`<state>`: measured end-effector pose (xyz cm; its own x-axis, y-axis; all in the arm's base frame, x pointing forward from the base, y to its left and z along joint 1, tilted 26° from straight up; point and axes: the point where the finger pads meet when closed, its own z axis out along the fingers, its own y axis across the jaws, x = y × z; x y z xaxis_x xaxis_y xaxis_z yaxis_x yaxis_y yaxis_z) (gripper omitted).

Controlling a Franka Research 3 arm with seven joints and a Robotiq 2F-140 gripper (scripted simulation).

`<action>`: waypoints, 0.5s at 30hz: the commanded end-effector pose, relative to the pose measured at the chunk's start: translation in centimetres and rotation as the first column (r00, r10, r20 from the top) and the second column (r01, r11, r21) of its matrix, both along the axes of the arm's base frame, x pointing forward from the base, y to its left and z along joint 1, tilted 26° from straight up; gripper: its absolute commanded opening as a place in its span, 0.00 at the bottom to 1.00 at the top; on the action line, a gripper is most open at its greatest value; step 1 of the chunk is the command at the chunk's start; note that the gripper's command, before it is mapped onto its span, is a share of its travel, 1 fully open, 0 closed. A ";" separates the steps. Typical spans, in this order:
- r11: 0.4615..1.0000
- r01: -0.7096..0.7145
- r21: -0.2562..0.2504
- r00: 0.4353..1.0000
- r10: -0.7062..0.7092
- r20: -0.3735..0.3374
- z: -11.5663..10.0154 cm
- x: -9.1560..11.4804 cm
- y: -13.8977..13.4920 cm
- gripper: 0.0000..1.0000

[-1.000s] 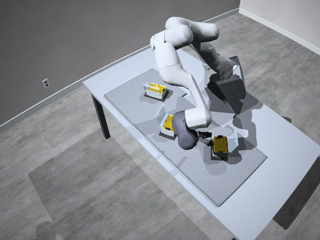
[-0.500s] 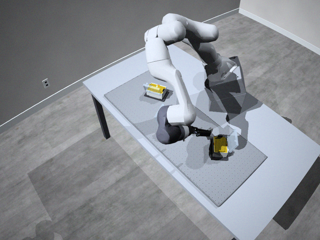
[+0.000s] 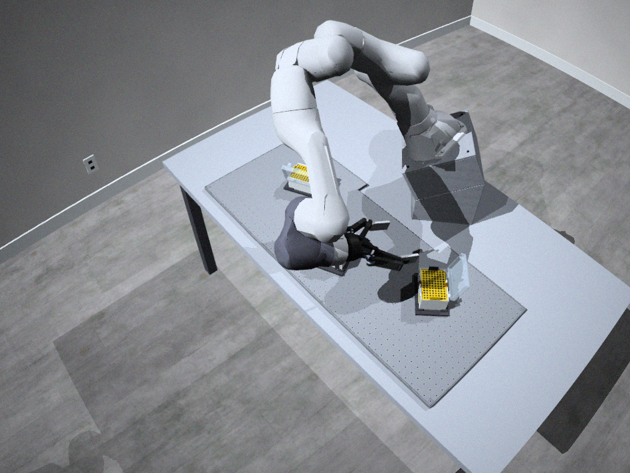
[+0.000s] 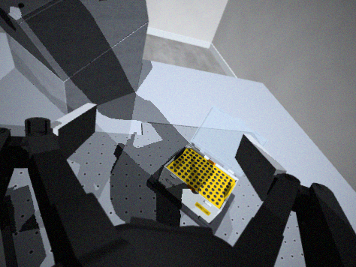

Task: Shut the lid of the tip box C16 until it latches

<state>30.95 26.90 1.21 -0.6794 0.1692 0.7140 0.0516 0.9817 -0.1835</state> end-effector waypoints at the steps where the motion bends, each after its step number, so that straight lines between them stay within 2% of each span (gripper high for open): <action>1: 0.993 0.118 -0.002 0.993 -0.118 -0.030 1.2 -0.4 1.2 1.00; 5: 0.971 0.240 0.020 0.969 -0.238 -0.065 2.7 -0.1 2.4 1.00; 15: 0.971 0.240 0.020 0.969 -0.238 -0.065 2.8 -0.1 2.4 1.00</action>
